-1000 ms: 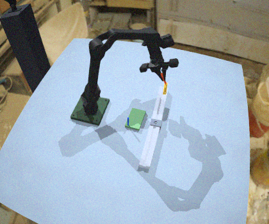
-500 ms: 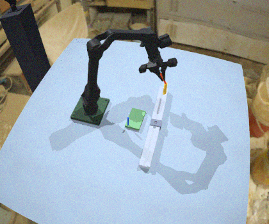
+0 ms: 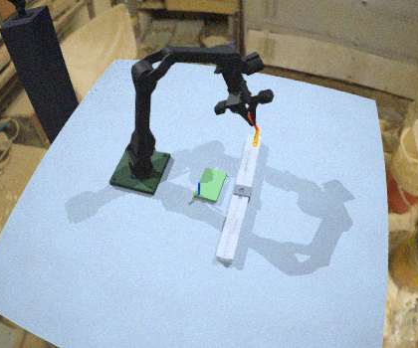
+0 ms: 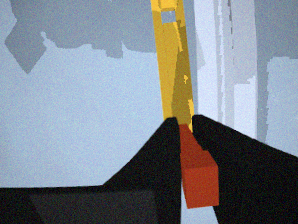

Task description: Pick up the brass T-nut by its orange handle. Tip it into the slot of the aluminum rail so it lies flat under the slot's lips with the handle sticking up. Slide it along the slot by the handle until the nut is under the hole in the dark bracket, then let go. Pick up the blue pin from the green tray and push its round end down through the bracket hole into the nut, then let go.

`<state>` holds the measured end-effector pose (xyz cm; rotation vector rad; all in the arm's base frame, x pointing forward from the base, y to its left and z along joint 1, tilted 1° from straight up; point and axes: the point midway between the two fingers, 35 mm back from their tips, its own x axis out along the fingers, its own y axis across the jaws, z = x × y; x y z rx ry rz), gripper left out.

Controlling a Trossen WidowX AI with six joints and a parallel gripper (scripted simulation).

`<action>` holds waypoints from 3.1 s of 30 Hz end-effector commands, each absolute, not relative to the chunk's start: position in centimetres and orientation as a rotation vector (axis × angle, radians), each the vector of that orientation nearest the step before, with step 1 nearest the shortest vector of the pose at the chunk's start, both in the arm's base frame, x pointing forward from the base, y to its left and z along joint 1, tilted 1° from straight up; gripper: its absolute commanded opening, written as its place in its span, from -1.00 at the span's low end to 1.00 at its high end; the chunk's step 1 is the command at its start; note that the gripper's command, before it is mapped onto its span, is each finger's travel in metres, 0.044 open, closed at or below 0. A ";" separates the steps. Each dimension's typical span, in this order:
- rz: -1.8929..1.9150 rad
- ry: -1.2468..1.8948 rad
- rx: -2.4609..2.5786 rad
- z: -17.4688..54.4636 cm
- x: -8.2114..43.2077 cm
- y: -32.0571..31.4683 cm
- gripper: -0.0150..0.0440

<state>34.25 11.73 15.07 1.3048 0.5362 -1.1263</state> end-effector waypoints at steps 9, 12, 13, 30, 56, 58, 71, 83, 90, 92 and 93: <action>-1.106 0.496 1.325 14.9 33.9 11.7 -1.00; -1.100 0.487 1.331 14.9 33.8 11.7 -1.00; -1.098 0.484 1.333 14.9 33.8 11.7 -1.00; -1.064 0.435 1.364 14.7 33.4 11.7 -1.00; -1.010 0.362 1.415 14.5 32.6 11.6 -1.00; -1.006 0.356 1.419 14.5 32.5 11.6 -1.00; -0.979 0.320 1.446 14.4 32.1 11.5 -1.00; -0.978 0.313 1.448 13.1 32.2 11.6 -1.00; -0.980 0.311 1.446 12.0 32.2 11.7 -1.00; -0.981 0.310 1.445 11.7 32.2 11.7 -1.00; -0.981 0.310 1.445 11.5 32.2 11.7 -1.00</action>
